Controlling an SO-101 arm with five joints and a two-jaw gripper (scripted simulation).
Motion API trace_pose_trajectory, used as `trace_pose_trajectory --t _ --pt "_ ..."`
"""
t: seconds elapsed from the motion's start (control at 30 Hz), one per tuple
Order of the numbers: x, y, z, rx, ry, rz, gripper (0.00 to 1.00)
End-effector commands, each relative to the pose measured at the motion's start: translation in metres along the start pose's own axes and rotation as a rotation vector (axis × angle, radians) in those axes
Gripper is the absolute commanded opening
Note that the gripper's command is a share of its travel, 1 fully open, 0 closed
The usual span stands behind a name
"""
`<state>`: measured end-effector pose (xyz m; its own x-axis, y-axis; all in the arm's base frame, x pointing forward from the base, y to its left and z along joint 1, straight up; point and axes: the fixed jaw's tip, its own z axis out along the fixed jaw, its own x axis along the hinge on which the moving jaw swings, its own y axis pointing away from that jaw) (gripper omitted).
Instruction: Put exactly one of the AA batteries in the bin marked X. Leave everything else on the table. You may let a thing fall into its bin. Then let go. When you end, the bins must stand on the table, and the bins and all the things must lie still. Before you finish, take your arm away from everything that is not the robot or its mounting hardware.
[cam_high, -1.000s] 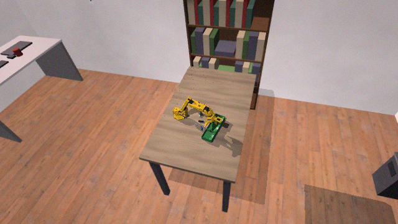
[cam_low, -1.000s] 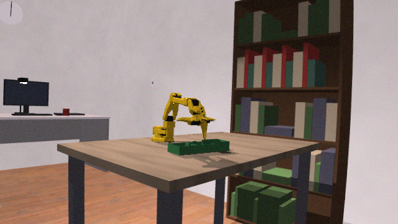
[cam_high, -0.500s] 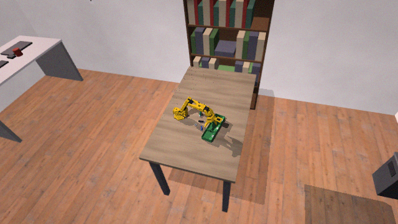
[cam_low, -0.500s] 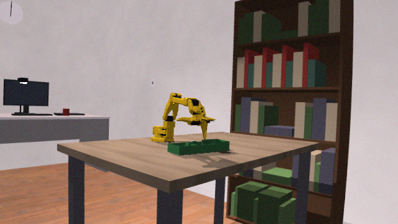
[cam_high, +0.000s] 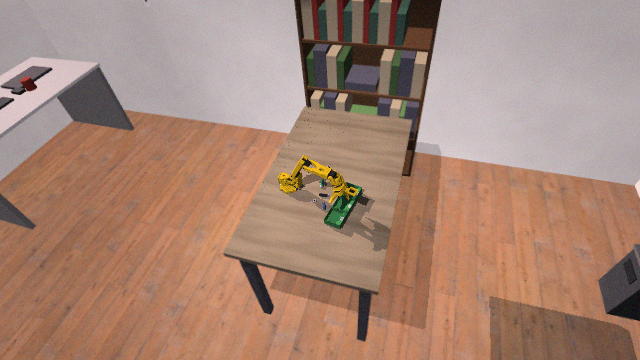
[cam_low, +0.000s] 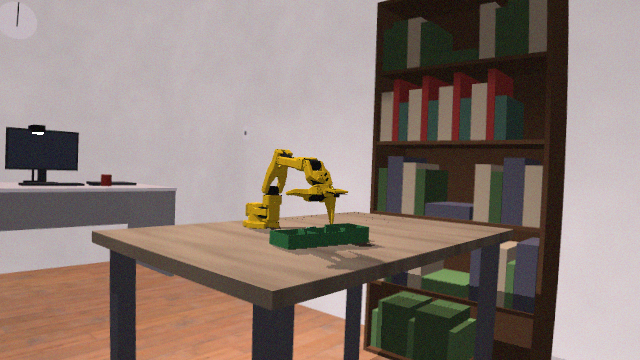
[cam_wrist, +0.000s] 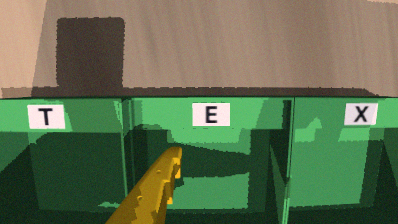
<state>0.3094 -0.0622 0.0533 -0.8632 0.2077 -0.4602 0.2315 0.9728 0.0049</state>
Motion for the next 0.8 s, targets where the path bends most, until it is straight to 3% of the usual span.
trace_pose_trajectory --t 0.0,0.5,0.77 --pt "-0.011 0.013 -0.009 -0.024 -0.076 0.011 1.00" --pt "-0.008 0.070 -0.016 -0.147 -0.175 0.077 1.00" --pt "-0.006 0.077 -0.017 -0.164 -0.185 0.086 1.00"
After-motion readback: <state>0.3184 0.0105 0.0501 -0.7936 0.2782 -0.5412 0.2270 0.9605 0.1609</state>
